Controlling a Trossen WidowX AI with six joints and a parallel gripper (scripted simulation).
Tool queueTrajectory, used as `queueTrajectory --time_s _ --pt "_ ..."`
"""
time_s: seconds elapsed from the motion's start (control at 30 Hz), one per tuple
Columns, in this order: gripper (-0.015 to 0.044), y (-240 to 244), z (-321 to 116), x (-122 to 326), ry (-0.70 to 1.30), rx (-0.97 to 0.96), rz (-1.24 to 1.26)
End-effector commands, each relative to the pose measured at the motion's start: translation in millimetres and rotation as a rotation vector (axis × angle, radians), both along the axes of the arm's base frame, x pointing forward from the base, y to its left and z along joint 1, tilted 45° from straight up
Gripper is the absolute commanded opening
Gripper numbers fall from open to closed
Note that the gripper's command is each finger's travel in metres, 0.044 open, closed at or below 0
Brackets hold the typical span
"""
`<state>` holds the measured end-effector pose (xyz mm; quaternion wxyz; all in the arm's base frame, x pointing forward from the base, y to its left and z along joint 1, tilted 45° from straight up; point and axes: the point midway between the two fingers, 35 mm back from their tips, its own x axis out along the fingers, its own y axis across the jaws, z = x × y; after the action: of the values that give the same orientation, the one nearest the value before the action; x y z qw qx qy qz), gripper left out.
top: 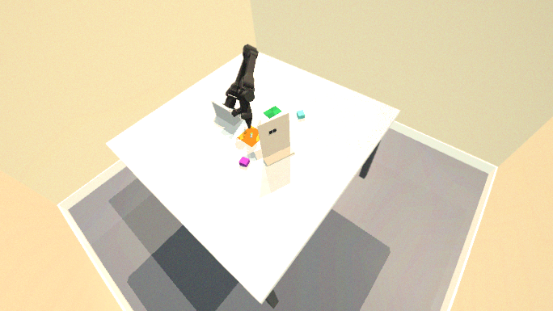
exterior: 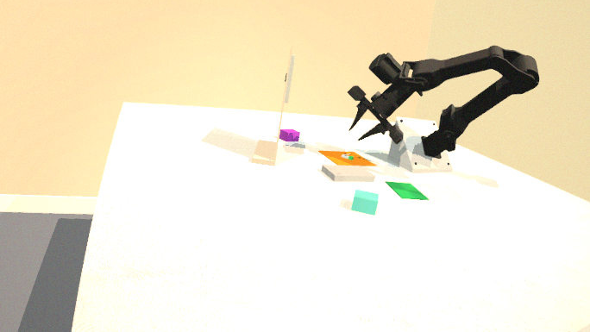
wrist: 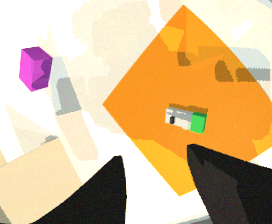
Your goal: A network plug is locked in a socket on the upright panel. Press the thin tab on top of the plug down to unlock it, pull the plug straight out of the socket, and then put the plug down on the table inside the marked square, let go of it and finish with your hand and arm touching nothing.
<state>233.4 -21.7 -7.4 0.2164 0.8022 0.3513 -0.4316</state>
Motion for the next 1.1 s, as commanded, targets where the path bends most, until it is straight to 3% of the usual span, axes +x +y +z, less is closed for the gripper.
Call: queueTrajectory --time_s 0.0,1.07 --pt "0.0156 -5 6 3 -0.008 -0.002 0.004" --pt "0.0156 -37 44 2 -0.009 0.0 0.003"
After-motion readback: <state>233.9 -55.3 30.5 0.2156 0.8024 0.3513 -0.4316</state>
